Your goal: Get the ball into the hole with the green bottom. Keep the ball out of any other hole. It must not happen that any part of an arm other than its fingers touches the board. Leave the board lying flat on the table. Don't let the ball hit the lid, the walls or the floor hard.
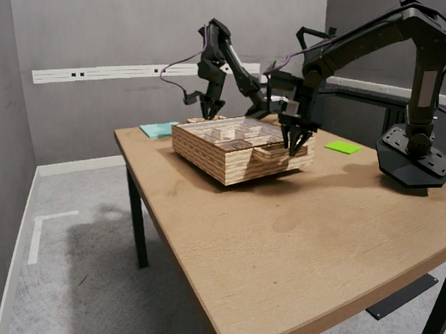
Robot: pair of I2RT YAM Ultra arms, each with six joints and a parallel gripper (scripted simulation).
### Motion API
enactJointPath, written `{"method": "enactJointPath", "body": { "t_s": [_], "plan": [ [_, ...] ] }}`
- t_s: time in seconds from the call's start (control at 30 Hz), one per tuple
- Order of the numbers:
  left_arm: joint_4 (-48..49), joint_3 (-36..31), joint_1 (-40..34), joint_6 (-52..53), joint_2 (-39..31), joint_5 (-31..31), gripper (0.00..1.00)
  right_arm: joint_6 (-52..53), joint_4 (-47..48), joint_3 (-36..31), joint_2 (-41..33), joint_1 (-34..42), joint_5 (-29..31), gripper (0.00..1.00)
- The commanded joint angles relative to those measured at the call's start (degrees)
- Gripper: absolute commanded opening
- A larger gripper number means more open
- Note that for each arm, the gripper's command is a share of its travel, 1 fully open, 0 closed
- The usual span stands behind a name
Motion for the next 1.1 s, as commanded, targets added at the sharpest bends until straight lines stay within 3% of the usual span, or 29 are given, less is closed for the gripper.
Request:
{"method": "enactJointPath", "body": {
  "t_s": [0.0, 0.07, 0.17, 0.2, 0.23, 0.3, 0.5, 0.73, 0.8, 0.9, 1.07],
  "plan": [
    [6.7, -0.9, -2.2, 3.5, -3.8, -2.0, 0.00, 1.2, 1.3, 3.4, -0.6, 3.8, 5.3, 0.00],
    [9.2, -2.6, -1.3, 5.3, -4.7, 0.2, 0.00, 2.4, -2.2, 3.6, 0.9, 5.1, 6.8, 0.00],
    [7.1, -2.6, -1.1, 4.0, -4.8, -1.6, 0.00, 1.2, -0.2, 3.8, 0.2, 5.1, 5.3, 0.00],
    [12.2, -4.5, -0.7, 6.7, -5.8, -0.5, 0.00, 3.1, -2.7, 4.1, 0.9, 6.4, 8.8, 0.00],
    [10.6, -3.6, 1.0, 7.1, -5.9, 2.6, 0.00, 4.4, -6.9, 6.1, 1.7, 6.5, 8.0, 0.00],
    [14.6, -6.0, 1.4, 8.9, -6.6, 2.5, 0.00, 5.6, -7.8, 6.7, 2.4, 7.9, 10.2, 0.00],
    [10.0, -2.9, 1.0, 6.8, -6.4, 2.3, 0.00, 5.3, -9.6, 9.7, 1.1, 7.7, 7.8, 0.00],
    [9.9, -2.4, 0.9, 6.5, -6.3, 2.2, 0.00, 5.4, -8.0, 9.9, 0.8, 7.6, 7.8, 0.00],
    [6.3, -1.6, -0.5, 3.4, -2.6, -0.9, 0.00, 1.9, -2.0, 4.7, 0.0, 6.6, 5.0, 0.00],
    [4.1, -0.4, -2.2, 1.1, -2.9, -3.5, 0.00, -0.6, 2.6, 1.9, -0.9, 4.0, 4.2, 0.00],
    [-1.8, 3.5, -3.6, -1.4, -1.2, -4.4, 0.00, -2.6, 4.6, 1.0, -2.7, 2.4, 1.3, 0.00]
  ]
}}
